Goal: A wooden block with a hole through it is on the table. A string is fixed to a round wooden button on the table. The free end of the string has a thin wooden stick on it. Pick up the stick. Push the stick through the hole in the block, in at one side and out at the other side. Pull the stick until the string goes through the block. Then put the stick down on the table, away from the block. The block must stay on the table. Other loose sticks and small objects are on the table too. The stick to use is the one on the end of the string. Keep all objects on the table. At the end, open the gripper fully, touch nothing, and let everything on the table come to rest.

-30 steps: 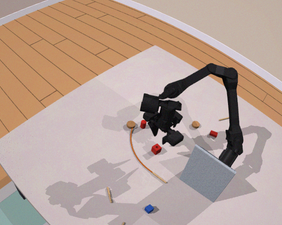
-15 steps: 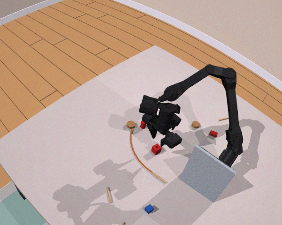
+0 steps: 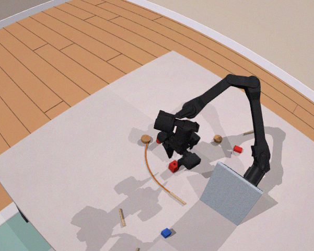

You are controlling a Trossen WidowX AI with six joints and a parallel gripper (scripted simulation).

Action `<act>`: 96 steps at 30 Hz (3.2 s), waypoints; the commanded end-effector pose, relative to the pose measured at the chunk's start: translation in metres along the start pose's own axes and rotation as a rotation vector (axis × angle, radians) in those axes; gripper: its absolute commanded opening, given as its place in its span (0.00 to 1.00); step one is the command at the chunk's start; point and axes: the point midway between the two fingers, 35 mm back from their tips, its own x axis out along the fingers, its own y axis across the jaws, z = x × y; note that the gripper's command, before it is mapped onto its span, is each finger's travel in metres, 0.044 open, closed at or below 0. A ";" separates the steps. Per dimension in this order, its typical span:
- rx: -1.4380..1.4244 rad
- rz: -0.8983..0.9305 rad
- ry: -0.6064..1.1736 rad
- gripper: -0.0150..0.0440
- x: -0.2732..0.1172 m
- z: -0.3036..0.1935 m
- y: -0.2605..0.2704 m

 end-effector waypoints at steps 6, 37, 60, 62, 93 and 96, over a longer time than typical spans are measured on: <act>-0.009 -0.006 -0.011 0.67 0.017 0.002 -0.003; -0.003 -0.006 -0.006 0.25 0.015 0.001 -0.003; -0.003 -0.013 0.016 0.25 0.004 0.002 -0.003; -0.002 -0.021 0.046 0.25 0.005 0.004 -0.004; -0.005 -0.018 0.545 0.25 0.018 0.033 -0.003; -0.005 -0.020 0.602 0.25 0.020 0.036 -0.004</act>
